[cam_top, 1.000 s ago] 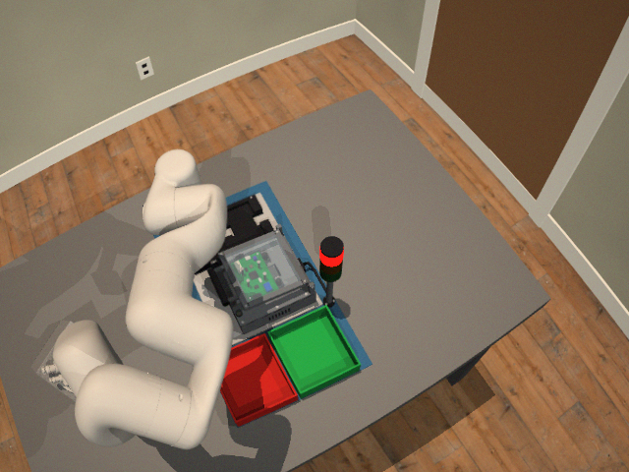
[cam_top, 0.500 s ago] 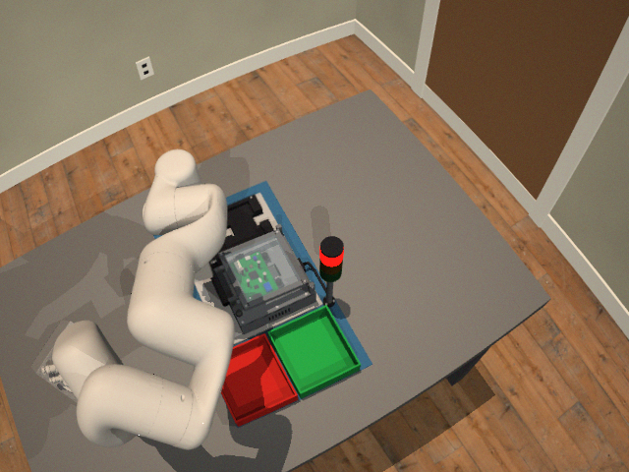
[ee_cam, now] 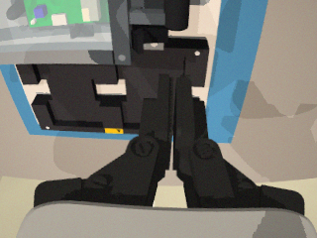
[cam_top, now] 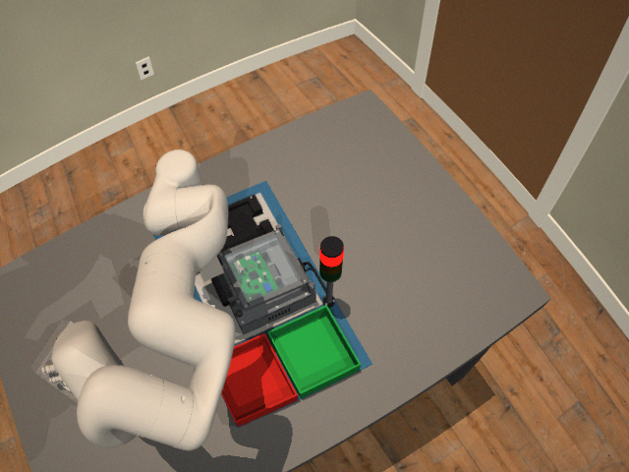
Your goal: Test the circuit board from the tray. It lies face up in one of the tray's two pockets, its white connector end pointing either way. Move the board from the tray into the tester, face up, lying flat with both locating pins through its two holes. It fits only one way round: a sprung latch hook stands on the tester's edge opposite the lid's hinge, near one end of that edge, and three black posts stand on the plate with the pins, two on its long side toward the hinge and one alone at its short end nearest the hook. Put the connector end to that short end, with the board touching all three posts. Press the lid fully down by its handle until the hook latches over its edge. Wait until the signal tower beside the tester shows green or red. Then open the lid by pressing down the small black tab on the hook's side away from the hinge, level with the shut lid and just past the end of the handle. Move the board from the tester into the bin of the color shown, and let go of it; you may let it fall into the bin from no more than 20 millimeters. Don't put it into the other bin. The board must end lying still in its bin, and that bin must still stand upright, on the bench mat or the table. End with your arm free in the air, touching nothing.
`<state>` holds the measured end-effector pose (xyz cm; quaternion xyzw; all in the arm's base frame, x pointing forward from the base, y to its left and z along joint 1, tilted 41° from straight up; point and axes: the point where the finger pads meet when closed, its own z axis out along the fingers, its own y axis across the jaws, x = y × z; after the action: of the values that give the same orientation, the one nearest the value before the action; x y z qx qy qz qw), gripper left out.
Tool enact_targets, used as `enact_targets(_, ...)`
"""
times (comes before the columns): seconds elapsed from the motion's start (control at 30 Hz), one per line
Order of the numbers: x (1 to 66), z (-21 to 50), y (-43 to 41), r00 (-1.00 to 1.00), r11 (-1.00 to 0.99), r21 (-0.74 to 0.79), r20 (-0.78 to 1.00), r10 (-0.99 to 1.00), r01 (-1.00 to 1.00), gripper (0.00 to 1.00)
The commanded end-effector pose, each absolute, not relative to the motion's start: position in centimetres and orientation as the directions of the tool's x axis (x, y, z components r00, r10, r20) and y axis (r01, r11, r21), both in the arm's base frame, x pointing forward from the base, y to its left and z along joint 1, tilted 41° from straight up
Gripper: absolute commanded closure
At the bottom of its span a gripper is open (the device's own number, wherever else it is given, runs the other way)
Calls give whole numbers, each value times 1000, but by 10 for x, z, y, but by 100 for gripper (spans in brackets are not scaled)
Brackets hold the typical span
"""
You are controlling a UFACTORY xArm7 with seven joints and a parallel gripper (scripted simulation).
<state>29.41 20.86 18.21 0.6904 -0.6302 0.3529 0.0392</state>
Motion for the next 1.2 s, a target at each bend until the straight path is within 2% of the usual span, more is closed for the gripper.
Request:
enact_targets(0.0, 294, 183, 210, -30, -215, -385, 539, -842, -898, 100)
enact_targets(0.17, 294, 183, 210, -30, -215, -385, 539, -842, -898, 100)
enact_targets(0.2, 294, 183, 210, -30, -215, -385, 539, -842, -898, 73)
enact_targets(1.17, 294, 183, 210, -30, -215, -385, 539, -842, -898, 73)
